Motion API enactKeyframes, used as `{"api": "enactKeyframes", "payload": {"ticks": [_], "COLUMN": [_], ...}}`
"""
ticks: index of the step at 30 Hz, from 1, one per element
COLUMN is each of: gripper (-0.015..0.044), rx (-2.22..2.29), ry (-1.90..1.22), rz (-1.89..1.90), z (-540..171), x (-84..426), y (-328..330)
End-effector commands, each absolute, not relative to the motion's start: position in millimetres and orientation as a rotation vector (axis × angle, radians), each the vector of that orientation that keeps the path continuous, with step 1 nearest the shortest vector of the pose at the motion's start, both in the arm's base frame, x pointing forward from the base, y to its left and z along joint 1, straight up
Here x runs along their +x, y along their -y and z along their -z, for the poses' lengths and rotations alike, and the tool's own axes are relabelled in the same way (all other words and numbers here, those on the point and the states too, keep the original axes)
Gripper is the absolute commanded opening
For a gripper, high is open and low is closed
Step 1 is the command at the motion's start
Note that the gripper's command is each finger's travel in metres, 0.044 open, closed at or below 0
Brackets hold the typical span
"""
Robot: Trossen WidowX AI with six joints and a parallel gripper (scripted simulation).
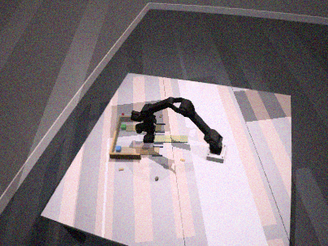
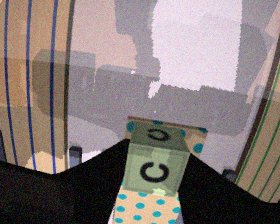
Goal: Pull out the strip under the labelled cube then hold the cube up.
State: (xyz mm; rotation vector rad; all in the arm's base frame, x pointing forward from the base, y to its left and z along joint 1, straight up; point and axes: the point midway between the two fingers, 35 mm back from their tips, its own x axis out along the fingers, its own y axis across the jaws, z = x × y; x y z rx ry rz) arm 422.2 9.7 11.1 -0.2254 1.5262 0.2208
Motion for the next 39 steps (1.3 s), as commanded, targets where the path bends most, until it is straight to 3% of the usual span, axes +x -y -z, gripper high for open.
{"api": "enactKeyframes", "payload": {"ticks": [1, 39], "gripper": [0.0, 0.0], "rx": [-0.225, -0.222], "ry": [-1.526, -1.535], "rz": [-0.22, -0.217], "z": [-15.7, -52.4], "x": [417.3, 303.4], "y": [-9.6, -7.0]}}
